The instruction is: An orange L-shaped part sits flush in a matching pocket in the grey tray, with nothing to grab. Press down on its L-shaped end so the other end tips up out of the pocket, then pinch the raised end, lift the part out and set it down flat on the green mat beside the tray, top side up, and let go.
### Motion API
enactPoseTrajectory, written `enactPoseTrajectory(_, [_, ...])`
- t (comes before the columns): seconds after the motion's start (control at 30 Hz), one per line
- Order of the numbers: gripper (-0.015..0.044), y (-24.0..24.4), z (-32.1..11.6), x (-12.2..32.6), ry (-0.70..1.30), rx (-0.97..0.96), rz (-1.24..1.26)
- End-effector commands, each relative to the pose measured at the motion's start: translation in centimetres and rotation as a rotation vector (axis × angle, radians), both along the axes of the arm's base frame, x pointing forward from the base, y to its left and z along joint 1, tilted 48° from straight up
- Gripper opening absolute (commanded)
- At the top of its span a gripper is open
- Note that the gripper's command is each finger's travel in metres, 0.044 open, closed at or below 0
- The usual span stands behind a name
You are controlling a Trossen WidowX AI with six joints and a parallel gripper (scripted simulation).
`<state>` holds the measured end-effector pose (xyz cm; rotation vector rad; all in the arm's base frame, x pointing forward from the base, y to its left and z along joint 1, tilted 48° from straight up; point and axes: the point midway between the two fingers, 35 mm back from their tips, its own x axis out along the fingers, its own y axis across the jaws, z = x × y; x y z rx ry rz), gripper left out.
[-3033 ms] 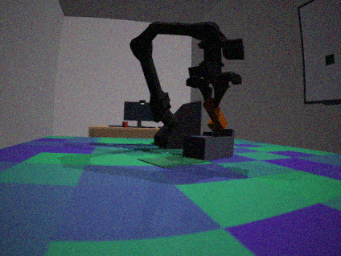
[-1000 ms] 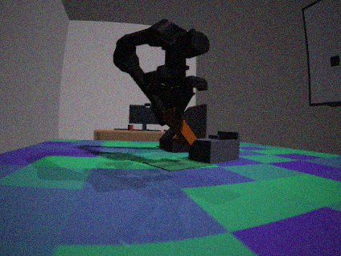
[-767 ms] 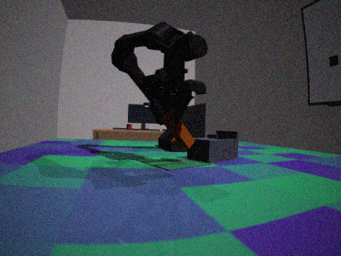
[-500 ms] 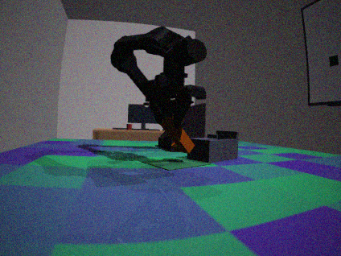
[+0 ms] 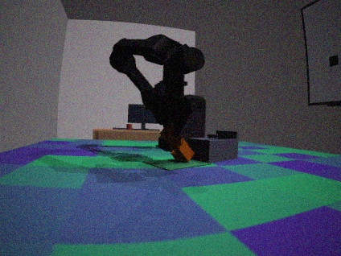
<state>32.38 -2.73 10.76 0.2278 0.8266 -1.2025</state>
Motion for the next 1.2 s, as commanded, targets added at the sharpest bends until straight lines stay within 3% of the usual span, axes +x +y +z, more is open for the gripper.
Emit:
enactPoseTrajectory(0.0, [0.0, -0.2, -0.2, -0.1, 0.003, -0.005, 0.004])
enactPoseTrajectory(0.27, [0.0, -0.1, -0.2, 0.0, 0.002, -0.001, 0.001])
enactPoseTrajectory(0.6, [0.0262, 0.1, 0.0, 0.0, 0.002, 0.0, 0.002])
enactPoseTrajectory(0.77, [0.0394, 3.0, 2.4, -0.2, 0.005, 0.004, 0.004])
enactPoseTrajectory(0.9, [0.04, 6.2, 5.5, -1.0, 0.006, -0.001, 0.004])
enactPoseTrajectory(1.17, [0.04, 6.2, 5.4, -0.9, 0.001, -0.001, 0.016])
